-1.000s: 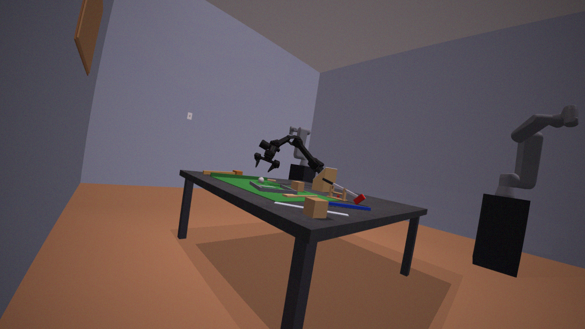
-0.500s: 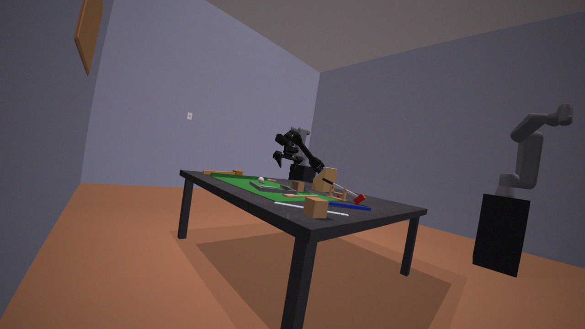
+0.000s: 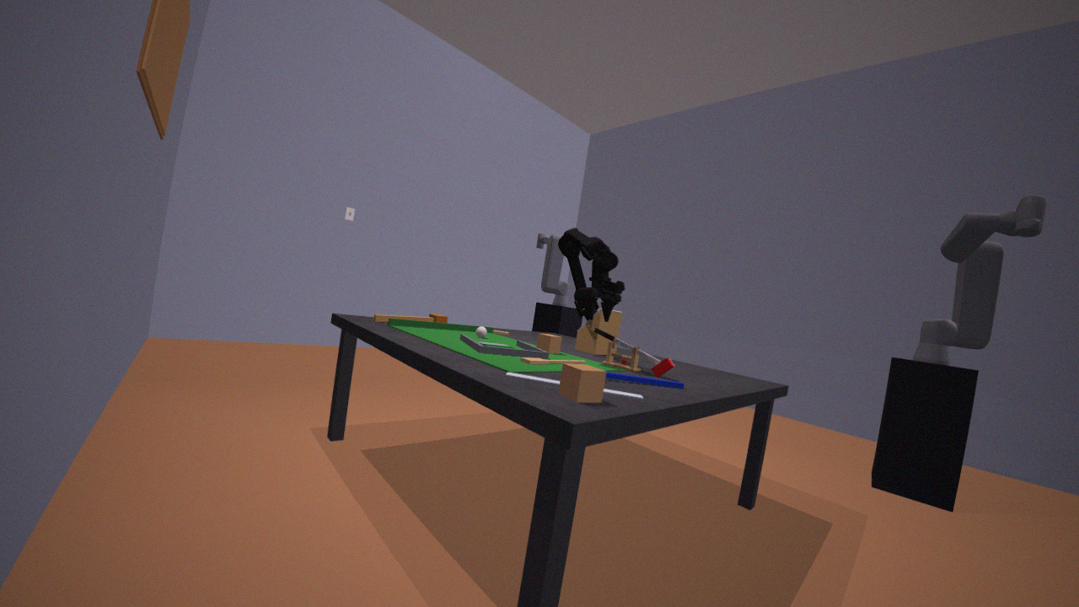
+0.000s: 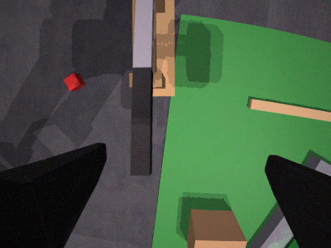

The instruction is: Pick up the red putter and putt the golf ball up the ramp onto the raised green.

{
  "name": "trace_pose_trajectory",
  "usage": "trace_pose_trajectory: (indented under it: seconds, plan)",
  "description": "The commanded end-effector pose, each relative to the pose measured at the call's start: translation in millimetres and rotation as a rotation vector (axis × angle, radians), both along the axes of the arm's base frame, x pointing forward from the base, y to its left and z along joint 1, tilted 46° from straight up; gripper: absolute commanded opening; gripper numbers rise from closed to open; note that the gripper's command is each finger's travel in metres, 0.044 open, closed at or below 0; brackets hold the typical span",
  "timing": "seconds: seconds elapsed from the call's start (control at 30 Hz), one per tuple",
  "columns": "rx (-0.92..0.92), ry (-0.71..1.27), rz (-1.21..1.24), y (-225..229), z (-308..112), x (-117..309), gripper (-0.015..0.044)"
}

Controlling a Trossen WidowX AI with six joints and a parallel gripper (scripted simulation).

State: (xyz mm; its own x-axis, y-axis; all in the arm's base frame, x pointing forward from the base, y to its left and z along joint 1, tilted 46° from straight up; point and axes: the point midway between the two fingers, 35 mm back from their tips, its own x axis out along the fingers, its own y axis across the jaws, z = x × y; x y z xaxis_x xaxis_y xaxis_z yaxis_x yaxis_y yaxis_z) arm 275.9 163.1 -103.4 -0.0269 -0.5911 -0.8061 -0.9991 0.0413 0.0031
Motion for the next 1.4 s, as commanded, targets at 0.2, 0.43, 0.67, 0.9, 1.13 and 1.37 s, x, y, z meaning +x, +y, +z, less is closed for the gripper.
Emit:
trace_pose_trajectory:
  seconds: [0.2, 0.43, 0.67, 0.9, 1.13, 1.37]
  plan:
    - [-0.141, 0.049, 0.058, 7.6, -19.1, -33.2, 0.044]
    - [-0.142, 0.049, 0.058, -8.1, -34.8, -33.0, 0.044]
    - [-0.143, 0.049, 0.058, -19.3, -46.1, -33.2, 0.044]
    - [-0.143, 0.048, 0.058, -24.8, -51.3, -33.5, 0.044]
    - [-0.143, 0.048, 0.058, -29.7, -56.3, -33.5, 0.044]
    - [-0.144, 0.048, 0.058, -37.7, -64.1, -33.8, 0.044]
